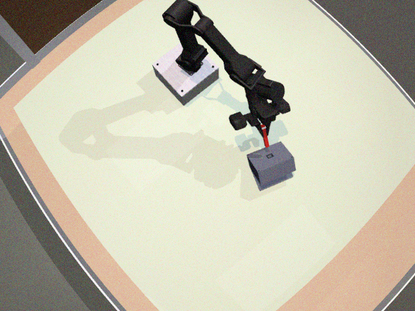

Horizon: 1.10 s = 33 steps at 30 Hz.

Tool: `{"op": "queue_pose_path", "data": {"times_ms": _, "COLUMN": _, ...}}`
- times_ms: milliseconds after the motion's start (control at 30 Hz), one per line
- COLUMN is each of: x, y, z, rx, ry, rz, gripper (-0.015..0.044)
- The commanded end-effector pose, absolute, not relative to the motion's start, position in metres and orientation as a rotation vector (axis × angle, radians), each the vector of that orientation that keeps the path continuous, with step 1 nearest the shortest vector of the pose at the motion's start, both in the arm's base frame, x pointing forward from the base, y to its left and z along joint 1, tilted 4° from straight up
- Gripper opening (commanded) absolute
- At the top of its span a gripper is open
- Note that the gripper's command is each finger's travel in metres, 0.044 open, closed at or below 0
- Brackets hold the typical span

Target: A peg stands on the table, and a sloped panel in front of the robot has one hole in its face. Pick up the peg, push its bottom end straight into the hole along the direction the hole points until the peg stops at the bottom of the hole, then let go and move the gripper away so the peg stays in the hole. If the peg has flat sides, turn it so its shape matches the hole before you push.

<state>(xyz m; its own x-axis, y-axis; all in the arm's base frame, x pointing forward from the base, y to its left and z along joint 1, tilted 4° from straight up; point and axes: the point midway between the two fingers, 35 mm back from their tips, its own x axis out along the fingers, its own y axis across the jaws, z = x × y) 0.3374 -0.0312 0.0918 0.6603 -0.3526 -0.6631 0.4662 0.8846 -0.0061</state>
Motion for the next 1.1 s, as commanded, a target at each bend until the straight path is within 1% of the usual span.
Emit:
{"op": "queue_pose_path", "data": {"times_ms": 0, "x": 0.340, "y": -0.031, "z": 0.087, "rx": 0.170, "ry": 0.709, "rz": -0.460, "gripper": 0.0000}}
{"op": "queue_pose_path", "data": {"times_ms": 1067, "x": 0.360, "y": -0.040, "z": 0.067, "rx": 0.172, "ry": 0.694, "rz": -0.458, "gripper": 0.0000}}
